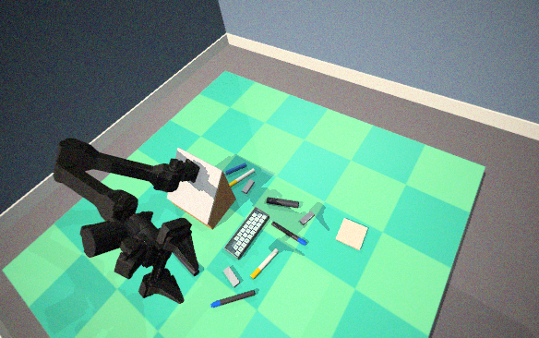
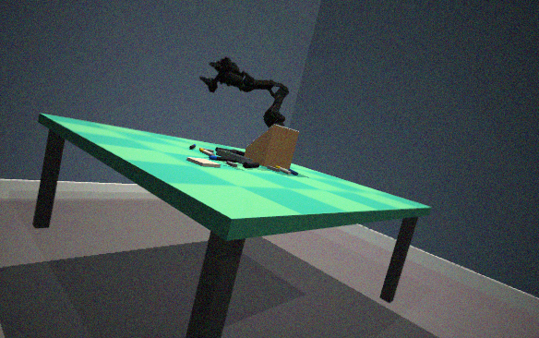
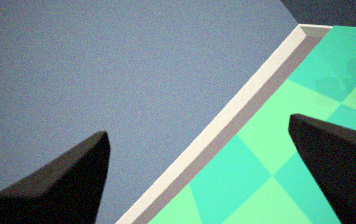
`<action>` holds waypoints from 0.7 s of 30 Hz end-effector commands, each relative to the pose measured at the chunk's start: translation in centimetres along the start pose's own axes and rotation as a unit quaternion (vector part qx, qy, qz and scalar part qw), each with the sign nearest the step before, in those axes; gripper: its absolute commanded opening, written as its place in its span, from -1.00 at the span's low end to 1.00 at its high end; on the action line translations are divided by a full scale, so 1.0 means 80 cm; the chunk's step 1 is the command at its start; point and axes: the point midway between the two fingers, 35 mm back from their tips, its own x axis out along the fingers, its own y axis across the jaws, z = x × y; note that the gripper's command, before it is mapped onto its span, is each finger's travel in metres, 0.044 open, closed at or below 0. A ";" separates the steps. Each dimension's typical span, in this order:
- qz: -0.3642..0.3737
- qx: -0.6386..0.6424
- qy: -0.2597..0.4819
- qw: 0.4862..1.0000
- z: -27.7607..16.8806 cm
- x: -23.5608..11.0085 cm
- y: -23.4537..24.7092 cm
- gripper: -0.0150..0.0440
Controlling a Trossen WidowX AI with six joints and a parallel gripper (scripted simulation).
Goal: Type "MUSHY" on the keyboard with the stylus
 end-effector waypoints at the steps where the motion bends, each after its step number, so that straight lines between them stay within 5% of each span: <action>1: -0.001 0.001 0.005 1.000 -0.003 0.002 0.000 0.91; 9: -0.058 0.015 0.217 0.974 -0.155 0.046 0.002 0.20; 16: -0.120 -0.031 0.405 0.906 -0.299 0.032 0.007 -0.42; 21: -0.168 -0.109 0.528 0.825 -0.395 -0.011 0.003 -0.49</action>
